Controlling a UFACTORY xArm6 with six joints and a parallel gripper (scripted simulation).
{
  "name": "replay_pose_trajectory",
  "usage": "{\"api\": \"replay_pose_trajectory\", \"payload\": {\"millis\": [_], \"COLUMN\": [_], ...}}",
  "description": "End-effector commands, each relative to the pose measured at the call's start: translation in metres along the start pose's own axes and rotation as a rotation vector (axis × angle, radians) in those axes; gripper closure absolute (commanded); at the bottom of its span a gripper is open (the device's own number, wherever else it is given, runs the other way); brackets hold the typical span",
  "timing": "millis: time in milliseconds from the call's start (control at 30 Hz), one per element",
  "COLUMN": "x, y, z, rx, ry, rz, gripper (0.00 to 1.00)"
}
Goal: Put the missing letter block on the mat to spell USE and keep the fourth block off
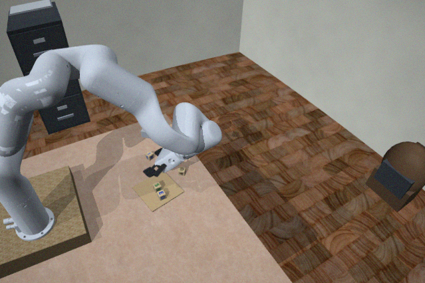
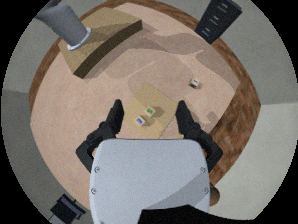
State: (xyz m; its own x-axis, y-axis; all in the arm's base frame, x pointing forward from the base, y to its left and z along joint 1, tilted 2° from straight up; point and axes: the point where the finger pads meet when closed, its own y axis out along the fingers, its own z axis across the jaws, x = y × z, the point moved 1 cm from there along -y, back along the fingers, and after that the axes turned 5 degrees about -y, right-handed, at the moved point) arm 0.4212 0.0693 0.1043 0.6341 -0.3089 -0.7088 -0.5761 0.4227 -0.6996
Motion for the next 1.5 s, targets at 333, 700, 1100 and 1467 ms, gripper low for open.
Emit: {"api": "replay_pose_trajectory", "payload": {"millis": [333,700,1100,1467], "x": [0.0,0.001,0.014,0.014], "y": [-0.002,-0.003,-0.021,-0.021], "z": [0.001,-0.002,-0.032,-0.032], "rx": [0.001,0.001,0.002,0.002], "ry": [-0.002,-0.002,0.0,0.0], "rz": [-0.004,-0.004,-0.004,-0.004], "gripper": [0.0,0.0,0.0,0.0]}}
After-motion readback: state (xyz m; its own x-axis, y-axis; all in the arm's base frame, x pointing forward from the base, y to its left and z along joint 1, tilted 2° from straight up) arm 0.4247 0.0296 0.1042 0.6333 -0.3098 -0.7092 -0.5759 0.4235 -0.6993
